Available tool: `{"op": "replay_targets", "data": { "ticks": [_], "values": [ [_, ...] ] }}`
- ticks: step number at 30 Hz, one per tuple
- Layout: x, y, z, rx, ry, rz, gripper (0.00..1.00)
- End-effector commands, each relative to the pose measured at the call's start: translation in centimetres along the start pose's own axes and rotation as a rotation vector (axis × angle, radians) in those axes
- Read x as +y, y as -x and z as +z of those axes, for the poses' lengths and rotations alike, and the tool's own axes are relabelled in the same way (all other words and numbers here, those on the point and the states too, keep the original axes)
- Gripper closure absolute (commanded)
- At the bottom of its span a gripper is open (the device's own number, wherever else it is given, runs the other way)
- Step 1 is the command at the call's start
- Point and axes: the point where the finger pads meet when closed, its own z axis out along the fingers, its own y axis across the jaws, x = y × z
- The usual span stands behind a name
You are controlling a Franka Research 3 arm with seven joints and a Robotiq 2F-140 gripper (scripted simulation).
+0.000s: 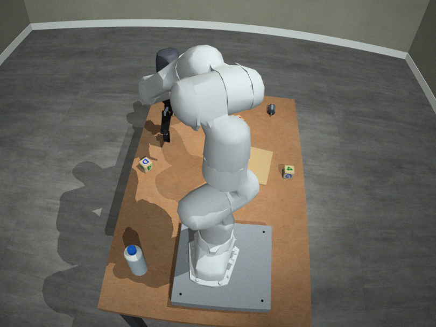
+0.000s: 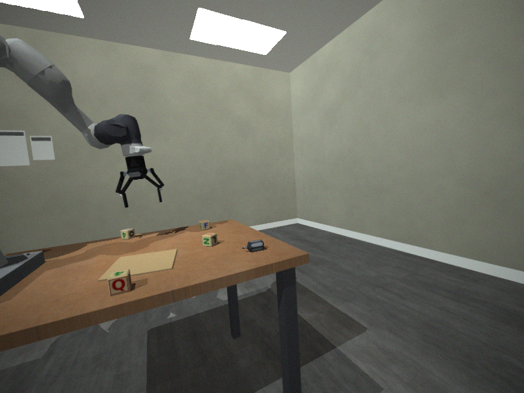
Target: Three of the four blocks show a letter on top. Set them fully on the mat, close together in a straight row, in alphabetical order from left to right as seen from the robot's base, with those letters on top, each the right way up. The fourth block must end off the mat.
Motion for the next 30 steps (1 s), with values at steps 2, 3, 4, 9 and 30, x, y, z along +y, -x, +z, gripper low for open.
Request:
{"op": "replay_targets", "data": {
  "ticks": [2,3,4,9,30],
  "values": [
    [1.1,1.3,0.4,0.007,0.000,0.149,0.00],
    [1.3,1.5,0.5,0.007,0.001,0.158,0.00],
    [1.5,1.7,0.6,0.007,0.003,0.166,0.00],
    [2.5,2.8,0.9,0.008,0.010,0.212,0.00],
    [7.4,7.0,2.6,0.021,0.044,0.409,0.00]
  ]
}}
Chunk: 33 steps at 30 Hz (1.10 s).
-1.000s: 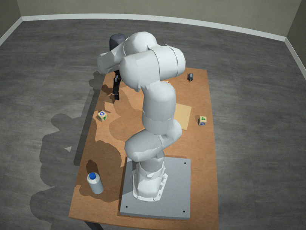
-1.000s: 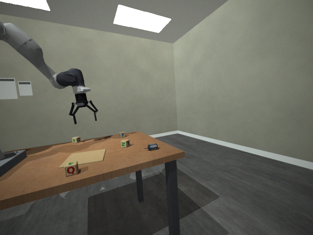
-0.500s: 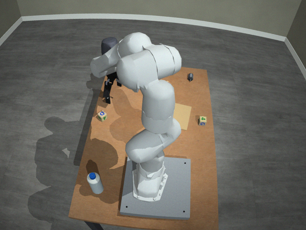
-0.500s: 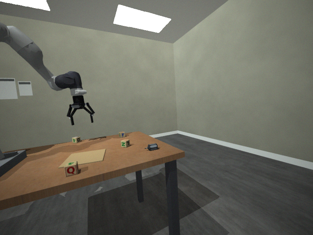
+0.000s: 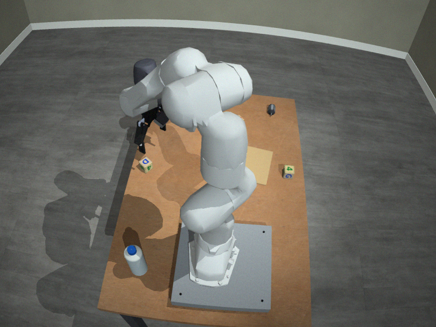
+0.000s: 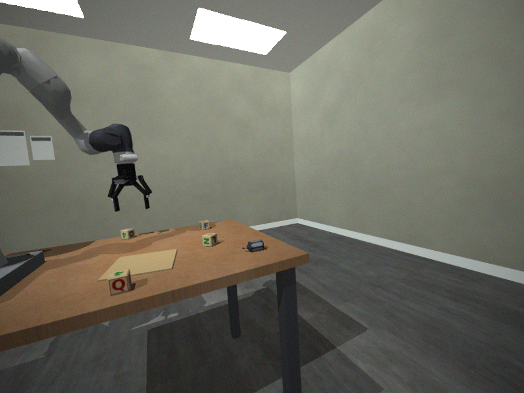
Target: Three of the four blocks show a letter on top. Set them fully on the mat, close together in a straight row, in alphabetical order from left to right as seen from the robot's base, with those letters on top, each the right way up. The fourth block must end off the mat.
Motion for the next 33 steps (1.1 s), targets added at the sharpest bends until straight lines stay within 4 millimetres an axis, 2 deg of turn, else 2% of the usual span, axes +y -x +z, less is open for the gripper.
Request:
{"op": "replay_targets", "data": {
  "ticks": [1,3,4,13,17,18,33],
  "values": [
    [1.1,0.5,0.4,0.005,-0.003,0.139,0.00],
    [1.1,0.5,0.4,0.005,-0.003,0.139,0.00],
    [1.9,0.8,0.7,0.008,0.002,0.166,0.00],
    [4.6,1.6,1.6,0.019,0.017,0.254,0.00],
    [5.0,1.7,1.7,0.021,0.019,0.266,0.00],
    [5.0,1.7,1.7,0.021,0.019,0.266,0.45],
    [5.0,1.7,1.7,0.021,0.019,0.266,0.45]
  ]
}}
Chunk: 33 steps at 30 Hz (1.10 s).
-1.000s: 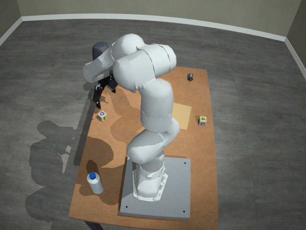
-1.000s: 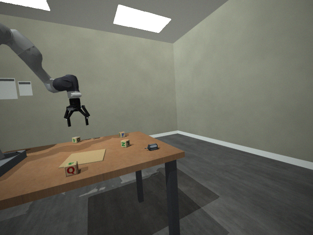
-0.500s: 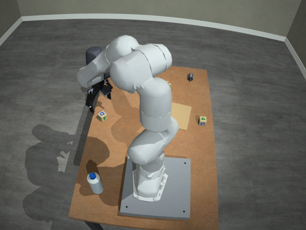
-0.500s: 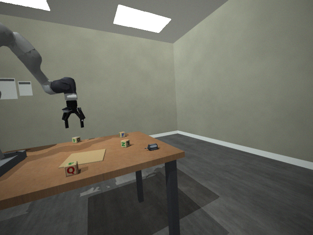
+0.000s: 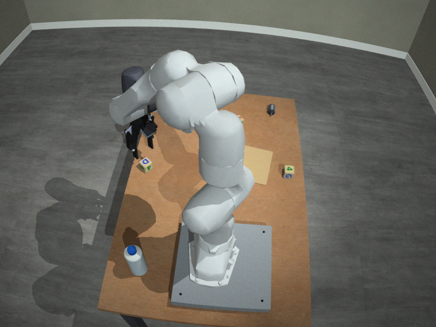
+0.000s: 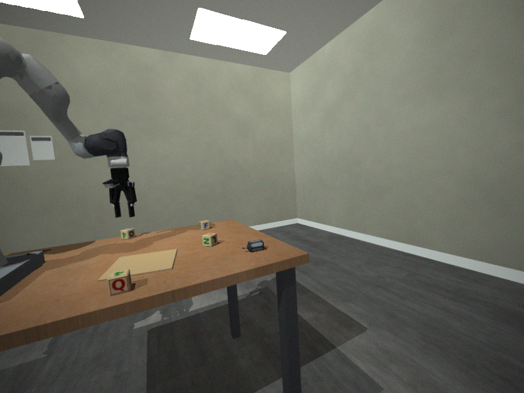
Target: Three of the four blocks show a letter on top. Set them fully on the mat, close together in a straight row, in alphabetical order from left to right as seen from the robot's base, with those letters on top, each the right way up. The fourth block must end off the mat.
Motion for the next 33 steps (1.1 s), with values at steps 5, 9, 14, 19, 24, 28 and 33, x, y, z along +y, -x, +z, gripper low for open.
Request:
{"op": "replay_targets", "data": {
  "ticks": [5,9,14,19,24,28,33],
  "values": [
    [-0.05,-0.03,0.09,0.000,-0.004,0.023,0.45],
    [-0.05,-0.03,0.09,0.000,-0.004,0.023,0.45],
    [-0.05,-0.03,0.09,0.000,-0.004,0.023,0.45],
    [-0.05,-0.03,0.09,0.000,-0.004,0.023,0.45],
    [-0.05,-0.03,0.10,0.000,-0.004,0.023,0.45],
    [-0.05,-0.02,0.19,0.001,-0.005,0.023,0.45],
    [-0.06,-0.02,0.46,0.001,-0.006,0.024,0.45]
  ]
}}
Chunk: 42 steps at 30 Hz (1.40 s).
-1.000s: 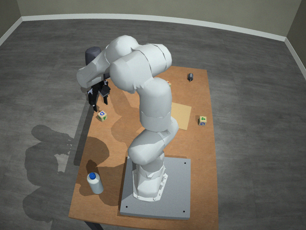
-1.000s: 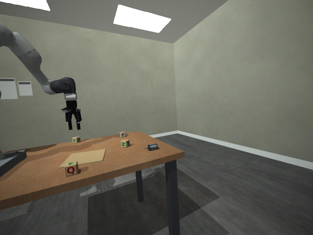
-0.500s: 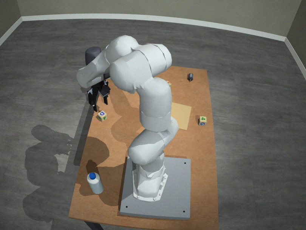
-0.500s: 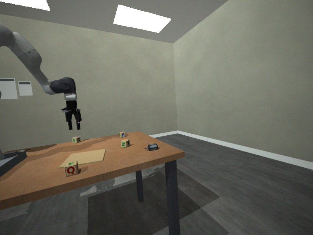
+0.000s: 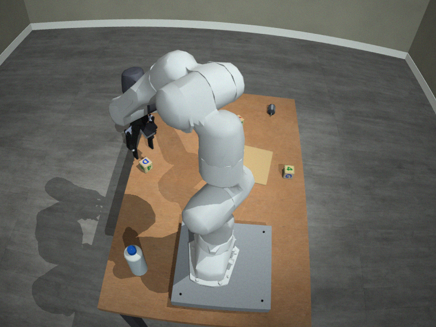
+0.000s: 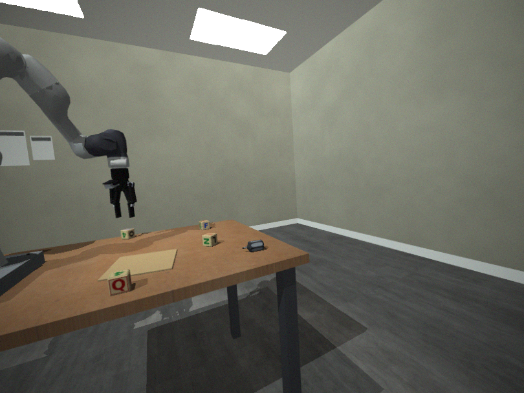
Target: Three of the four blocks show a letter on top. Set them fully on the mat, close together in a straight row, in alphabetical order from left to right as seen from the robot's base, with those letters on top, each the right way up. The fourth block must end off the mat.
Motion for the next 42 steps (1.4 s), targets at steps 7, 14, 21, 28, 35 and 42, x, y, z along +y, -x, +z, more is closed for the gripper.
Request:
{"op": "replay_targets", "data": {
  "ticks": [7,14,21,28,35,42],
  "values": [
    [0.0,0.0,0.7,0.001,-0.004,0.002,0.45],
    [-0.1,0.0,1.7,0.001,-0.004,0.002,0.45],
    [-0.1,0.0,2.7,0.001,-0.004,0.002,0.45],
    [-0.1,0.1,3.6,0.001,-0.004,0.002,0.45],
    [-0.2,0.1,4.4,0.001,-0.004,0.002,0.45],
    [-0.2,0.1,4.8,0.001,-0.004,0.002,0.45]
  ]
}}
